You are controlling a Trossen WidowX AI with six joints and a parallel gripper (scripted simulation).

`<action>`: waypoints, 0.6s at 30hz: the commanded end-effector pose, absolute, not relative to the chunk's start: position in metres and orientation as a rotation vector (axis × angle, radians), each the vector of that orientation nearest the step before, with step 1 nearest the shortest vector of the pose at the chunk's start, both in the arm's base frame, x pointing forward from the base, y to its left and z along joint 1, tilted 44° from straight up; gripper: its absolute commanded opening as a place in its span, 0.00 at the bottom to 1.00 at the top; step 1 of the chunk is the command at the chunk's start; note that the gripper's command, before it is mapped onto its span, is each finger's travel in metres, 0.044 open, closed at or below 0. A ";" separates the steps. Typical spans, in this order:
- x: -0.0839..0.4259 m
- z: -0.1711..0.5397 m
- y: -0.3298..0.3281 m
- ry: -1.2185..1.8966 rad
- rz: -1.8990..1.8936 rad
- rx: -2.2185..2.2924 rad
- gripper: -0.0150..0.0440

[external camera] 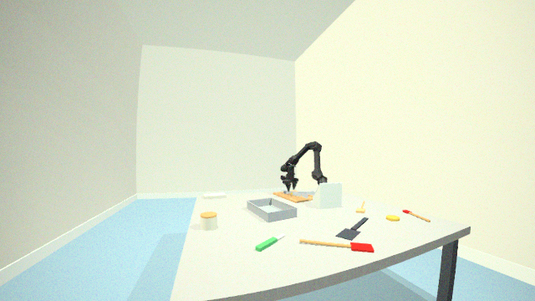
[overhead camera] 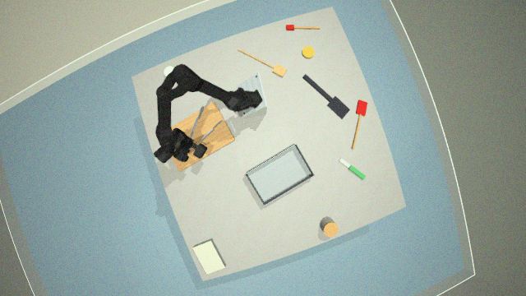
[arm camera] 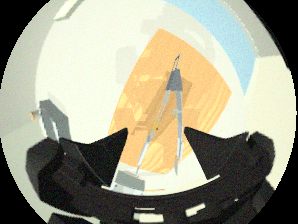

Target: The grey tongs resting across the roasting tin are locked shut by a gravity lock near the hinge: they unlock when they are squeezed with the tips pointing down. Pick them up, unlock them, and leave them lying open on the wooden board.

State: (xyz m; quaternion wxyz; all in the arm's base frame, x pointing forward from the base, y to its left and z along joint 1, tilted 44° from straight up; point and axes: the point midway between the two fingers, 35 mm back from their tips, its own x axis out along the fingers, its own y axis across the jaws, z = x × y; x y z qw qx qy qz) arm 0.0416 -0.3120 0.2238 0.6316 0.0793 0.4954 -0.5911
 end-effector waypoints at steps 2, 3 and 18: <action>0.084 0.215 -0.290 1.145 -1.329 0.209 1.00; 0.093 0.214 -0.283 1.148 -1.328 0.213 1.00; 0.156 0.217 -0.215 1.139 -1.337 0.158 1.00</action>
